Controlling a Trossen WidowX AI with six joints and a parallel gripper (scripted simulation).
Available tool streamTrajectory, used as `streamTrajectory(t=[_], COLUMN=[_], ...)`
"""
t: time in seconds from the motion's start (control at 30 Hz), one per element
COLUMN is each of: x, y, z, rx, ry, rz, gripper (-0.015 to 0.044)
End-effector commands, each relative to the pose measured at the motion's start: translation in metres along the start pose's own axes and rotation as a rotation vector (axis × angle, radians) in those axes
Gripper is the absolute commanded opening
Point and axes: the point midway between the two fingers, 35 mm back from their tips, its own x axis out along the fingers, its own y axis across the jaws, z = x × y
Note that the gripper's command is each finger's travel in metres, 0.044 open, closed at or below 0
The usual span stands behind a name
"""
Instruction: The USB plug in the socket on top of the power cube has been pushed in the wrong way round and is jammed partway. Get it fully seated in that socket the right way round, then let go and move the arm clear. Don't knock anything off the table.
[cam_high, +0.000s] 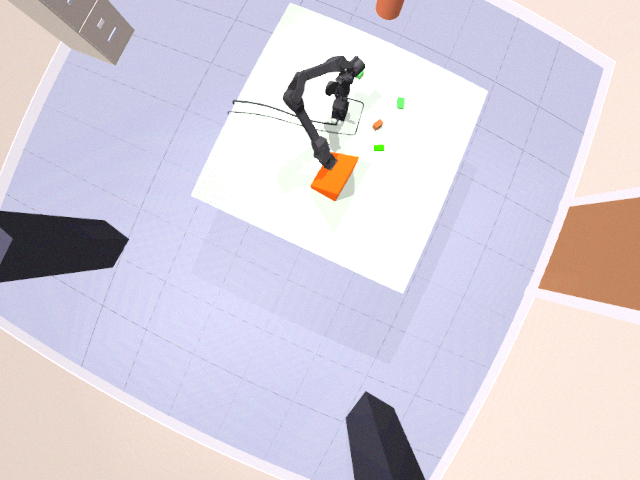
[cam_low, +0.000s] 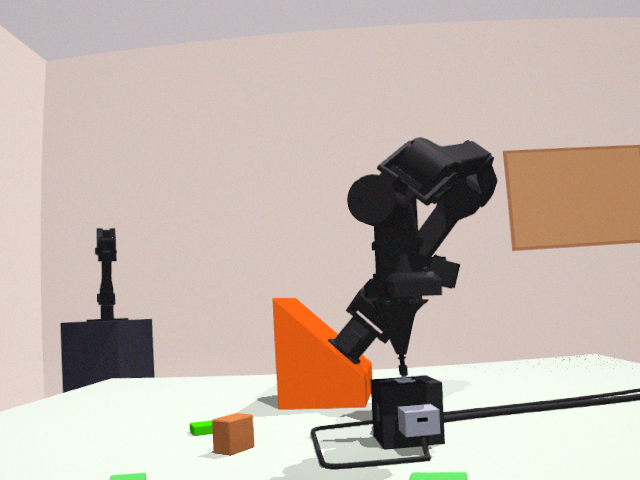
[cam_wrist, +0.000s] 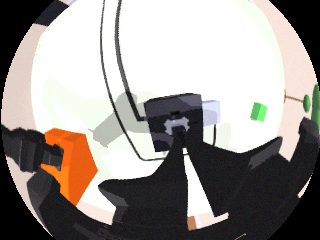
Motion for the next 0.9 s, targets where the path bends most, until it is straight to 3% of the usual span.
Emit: streamTrajectory(t=[0.0,0.87], x=[0.0002,0.0033], y=[-0.0002,-0.0002], z=[0.0000,0.0001], rx=[0.002,0.002], ry=[0.001,0.001], rz=[-0.002,-0.002], gripper=[0.0000,0.0000])
